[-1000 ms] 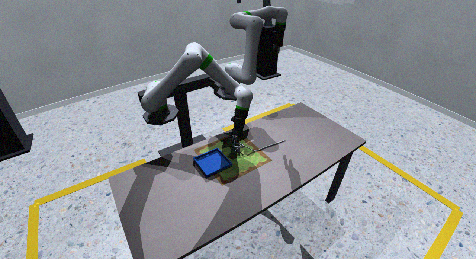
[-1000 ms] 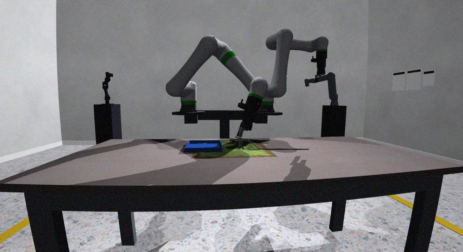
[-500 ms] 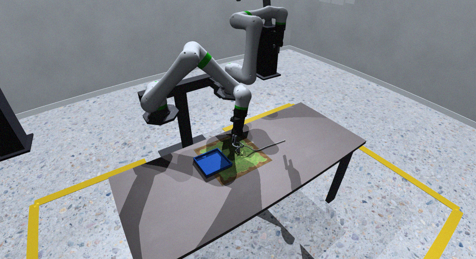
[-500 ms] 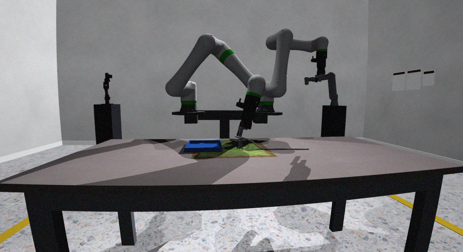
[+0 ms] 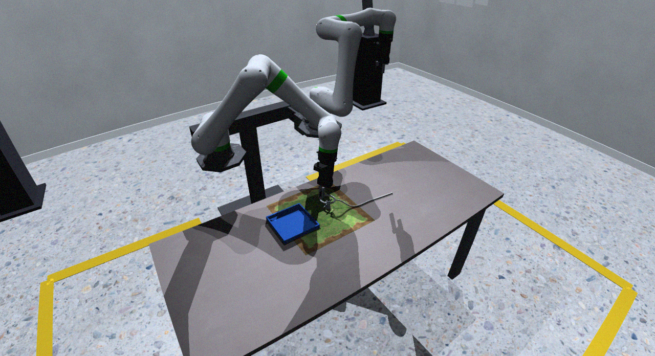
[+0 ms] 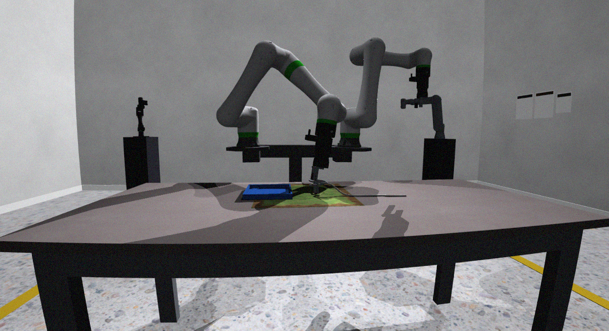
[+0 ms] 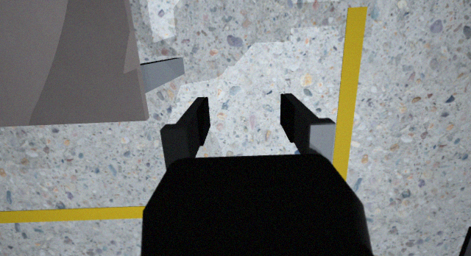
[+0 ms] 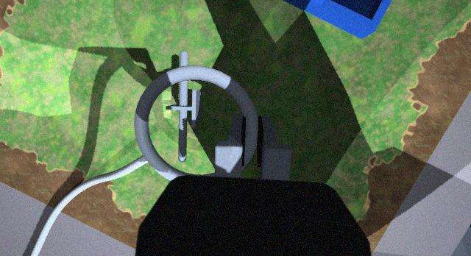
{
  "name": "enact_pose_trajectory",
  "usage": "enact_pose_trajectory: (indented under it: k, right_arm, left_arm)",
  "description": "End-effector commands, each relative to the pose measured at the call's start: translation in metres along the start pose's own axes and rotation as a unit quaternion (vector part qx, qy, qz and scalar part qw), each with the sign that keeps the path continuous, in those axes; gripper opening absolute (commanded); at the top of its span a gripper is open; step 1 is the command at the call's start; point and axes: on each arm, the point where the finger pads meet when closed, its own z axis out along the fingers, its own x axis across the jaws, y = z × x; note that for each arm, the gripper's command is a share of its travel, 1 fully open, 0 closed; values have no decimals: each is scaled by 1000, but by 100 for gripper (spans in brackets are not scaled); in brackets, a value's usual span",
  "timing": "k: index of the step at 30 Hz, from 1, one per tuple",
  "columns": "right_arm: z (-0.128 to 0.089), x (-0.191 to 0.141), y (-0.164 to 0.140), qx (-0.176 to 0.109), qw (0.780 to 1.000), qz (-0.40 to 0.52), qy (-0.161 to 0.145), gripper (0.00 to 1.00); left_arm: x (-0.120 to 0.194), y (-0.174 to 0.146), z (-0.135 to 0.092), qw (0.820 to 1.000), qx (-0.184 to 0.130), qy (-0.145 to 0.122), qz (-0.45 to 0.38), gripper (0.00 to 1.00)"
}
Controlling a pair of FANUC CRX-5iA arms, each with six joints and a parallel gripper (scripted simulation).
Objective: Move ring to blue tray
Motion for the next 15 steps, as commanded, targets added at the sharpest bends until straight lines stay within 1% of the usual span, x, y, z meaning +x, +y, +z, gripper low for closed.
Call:
enact_pose_trajectory:
  k: [1,4,11,15]
  right_arm:
    - [-1,-1,0,-3,1000,0,-1,0]
    - [-1,-1,0,-14,1000,0,-1,0]
    - [-1,-1,-1,-54,999,0,-1,0]
    - [-6,-1,-2,-56,998,0,-1,0]
  left_arm:
    - [0,0,-1,1000,-1,0,0,100]
    - [0,0,-1,1000,-1,0,0,100]
    - [0,0,-1,1000,-1,0,0,100]
    - [0,0,-1,1000,-1,0,0,100]
